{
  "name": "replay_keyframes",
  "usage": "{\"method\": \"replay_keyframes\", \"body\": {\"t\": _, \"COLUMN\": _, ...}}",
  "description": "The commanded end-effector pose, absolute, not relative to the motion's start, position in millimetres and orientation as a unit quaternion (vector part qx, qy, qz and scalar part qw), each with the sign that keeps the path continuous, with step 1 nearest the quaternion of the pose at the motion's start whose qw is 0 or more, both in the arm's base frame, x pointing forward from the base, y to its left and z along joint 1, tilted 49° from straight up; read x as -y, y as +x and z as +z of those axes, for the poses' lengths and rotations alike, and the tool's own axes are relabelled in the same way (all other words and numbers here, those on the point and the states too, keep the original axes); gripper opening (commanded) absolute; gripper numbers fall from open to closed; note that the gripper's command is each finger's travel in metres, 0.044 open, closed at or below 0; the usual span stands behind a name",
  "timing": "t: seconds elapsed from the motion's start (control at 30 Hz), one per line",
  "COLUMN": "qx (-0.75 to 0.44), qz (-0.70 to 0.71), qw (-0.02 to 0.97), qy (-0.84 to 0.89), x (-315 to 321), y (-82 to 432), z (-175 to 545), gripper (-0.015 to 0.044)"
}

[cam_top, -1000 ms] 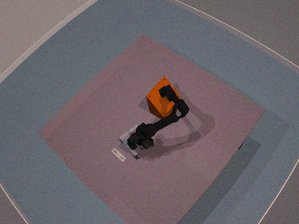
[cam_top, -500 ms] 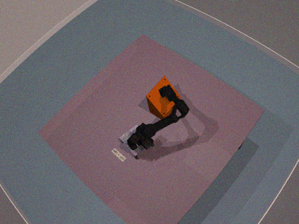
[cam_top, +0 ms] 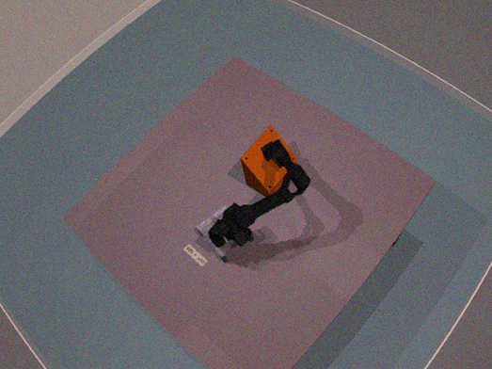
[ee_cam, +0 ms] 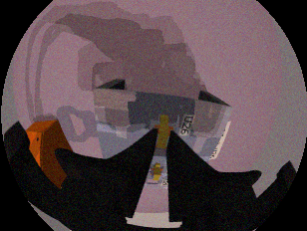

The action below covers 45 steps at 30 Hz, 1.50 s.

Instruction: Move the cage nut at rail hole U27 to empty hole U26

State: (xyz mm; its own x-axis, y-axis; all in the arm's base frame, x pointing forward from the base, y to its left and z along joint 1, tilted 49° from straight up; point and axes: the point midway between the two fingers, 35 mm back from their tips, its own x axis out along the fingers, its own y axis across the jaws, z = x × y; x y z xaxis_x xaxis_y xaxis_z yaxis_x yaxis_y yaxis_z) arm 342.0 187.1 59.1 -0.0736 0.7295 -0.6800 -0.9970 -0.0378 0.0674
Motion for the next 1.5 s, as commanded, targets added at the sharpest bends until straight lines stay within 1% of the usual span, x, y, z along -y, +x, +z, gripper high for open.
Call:
{"method": "replay_keyframes", "body": {"t": 0.0, "qx": -0.275, "qz": 0.681, "qw": 0.634, "qy": -0.241, "x": -187.4, "y": 343.0, "z": 59.5, "gripper": 0.0024}}
{"method": "replay_keyframes", "body": {"t": 1.47, "qx": -0.281, "qz": 0.697, "qw": 0.616, "qy": -0.234, "x": -187.9, "y": 345.6, "z": 59.0, "gripper": 0.0024}}
